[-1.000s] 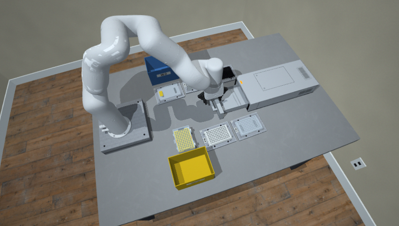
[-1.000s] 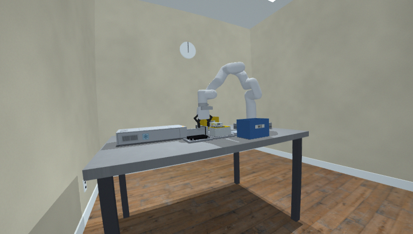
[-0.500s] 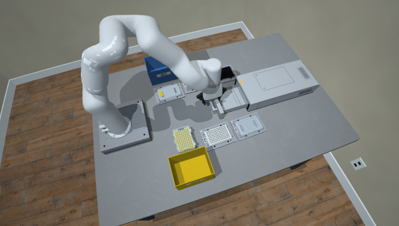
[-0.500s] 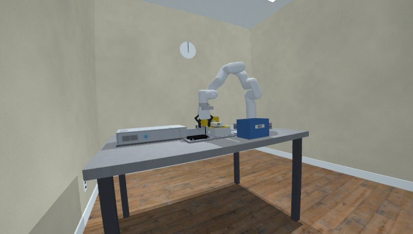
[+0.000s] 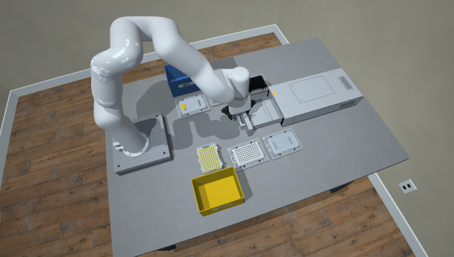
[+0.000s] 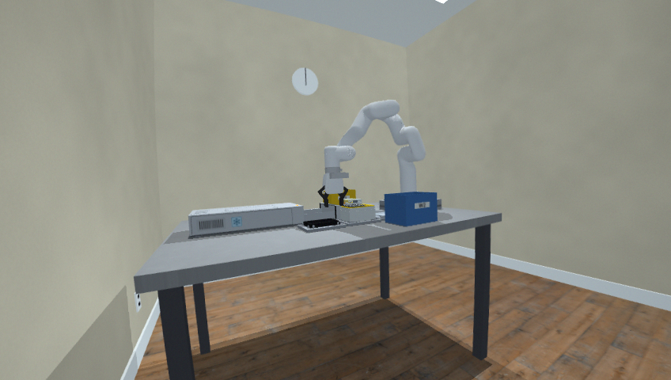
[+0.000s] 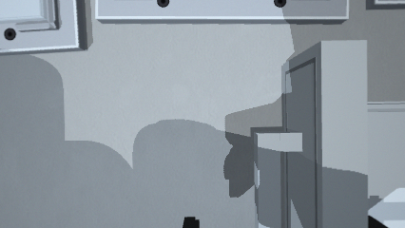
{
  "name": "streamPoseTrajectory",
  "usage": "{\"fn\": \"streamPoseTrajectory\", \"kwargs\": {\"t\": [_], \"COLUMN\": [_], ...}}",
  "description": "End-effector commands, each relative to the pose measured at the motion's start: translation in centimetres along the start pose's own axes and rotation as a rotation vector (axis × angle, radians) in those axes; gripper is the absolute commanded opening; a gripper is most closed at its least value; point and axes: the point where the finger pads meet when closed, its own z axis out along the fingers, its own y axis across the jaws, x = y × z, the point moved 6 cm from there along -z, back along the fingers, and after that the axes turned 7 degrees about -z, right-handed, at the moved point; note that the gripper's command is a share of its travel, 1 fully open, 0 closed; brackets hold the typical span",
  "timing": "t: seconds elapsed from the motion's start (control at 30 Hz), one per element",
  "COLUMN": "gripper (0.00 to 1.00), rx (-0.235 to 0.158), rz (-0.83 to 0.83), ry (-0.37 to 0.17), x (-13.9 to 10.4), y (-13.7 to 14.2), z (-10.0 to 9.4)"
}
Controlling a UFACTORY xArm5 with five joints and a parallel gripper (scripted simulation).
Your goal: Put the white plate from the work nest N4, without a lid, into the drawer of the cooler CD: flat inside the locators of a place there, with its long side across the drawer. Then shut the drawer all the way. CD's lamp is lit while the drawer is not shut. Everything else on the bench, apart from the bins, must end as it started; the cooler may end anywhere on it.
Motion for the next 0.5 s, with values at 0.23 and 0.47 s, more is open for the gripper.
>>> {"fn": "streamPoseTrajectory", "kwargs": {"t": [0.23, 0.47], "gripper": [0.88, 0.88], "rx": [-0.002, -0.002], "rz": [0.0, 0.0], "ry": [-0.005, -0.005], "x": [0.14, 0.16], "y": [-0.88, -1.02], "z": [-0.1, -0.1]}}
